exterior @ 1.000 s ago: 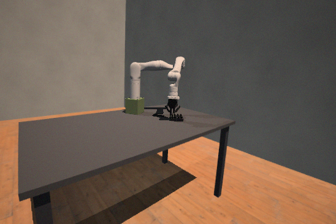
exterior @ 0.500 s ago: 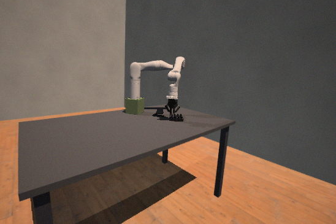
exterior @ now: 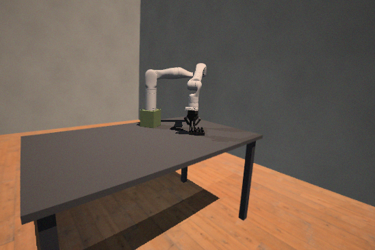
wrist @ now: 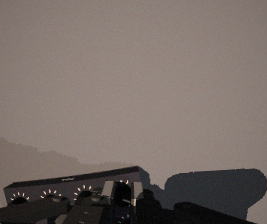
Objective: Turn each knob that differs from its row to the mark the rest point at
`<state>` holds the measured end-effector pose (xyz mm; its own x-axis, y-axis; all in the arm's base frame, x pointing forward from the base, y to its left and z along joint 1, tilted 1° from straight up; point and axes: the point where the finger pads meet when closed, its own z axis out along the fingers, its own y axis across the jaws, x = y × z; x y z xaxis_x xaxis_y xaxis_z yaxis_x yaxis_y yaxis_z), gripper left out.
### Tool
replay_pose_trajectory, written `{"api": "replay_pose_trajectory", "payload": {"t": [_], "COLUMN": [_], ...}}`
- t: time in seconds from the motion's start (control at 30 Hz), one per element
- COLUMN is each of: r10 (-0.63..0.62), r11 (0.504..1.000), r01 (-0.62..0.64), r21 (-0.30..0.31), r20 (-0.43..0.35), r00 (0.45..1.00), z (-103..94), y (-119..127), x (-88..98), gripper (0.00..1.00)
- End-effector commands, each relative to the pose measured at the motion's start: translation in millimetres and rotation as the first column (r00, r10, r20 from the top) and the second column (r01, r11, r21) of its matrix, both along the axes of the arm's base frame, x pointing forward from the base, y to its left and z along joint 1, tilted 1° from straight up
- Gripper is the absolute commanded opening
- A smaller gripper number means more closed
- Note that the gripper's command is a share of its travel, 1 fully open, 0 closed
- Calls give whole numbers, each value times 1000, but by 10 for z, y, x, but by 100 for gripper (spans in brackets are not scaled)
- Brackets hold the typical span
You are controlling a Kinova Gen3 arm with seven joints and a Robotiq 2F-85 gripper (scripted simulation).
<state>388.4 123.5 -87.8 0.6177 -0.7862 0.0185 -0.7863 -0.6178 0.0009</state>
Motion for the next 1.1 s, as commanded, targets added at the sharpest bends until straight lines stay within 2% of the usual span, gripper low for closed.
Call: {"api": "replay_pose_trajectory", "payload": {"t": [0.0, 0.17, 0.2, 1.07], "r10": [0, 0, 0, 0], "r11": [1000, 1000, 1000, 1000], "r01": [0, 0, 0, 0], "r21": [0, 0, 0, 0], "r20": [0, 0, 0, 0], "r00": [1000, 1000, 1000, 1000], "z": [-1, -1, -1, 23], "y": [1, 1, 1, 2], "x": [0, 0, 0, 0], "gripper": [8, 8, 19, 19]}}
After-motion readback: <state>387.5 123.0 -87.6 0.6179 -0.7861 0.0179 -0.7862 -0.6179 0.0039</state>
